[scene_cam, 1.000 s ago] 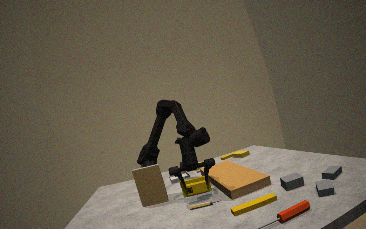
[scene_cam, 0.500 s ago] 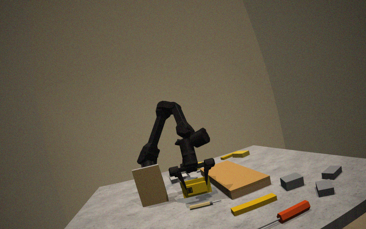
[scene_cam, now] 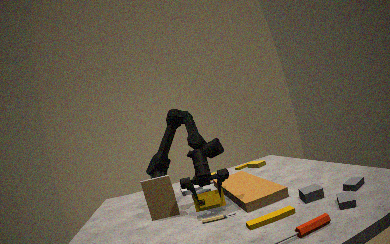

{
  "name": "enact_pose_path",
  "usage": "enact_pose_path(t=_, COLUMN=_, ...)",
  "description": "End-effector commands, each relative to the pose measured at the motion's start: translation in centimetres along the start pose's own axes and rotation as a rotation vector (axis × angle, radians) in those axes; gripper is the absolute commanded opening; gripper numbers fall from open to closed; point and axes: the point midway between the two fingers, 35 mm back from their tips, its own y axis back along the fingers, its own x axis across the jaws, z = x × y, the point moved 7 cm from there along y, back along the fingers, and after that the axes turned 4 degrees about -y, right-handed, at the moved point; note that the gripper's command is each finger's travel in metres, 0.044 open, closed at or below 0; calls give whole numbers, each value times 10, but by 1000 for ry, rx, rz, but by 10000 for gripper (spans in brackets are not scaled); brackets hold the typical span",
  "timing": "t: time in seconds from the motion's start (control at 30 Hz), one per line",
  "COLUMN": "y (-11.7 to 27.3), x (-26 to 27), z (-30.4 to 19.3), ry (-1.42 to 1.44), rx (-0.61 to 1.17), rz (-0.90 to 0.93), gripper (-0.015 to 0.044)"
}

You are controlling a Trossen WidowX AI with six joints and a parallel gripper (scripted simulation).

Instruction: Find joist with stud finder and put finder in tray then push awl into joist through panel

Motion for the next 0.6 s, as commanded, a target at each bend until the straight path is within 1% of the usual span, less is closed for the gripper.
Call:
enact_pose_path(t=0.0, y=4, x=-2, z=1, ry=-4, rx=39, rz=-16, gripper=0)
enact_pose_path(t=0.57, y=2, x=-1, z=11, ry=-6, rx=143, rz=-17, gripper=0)
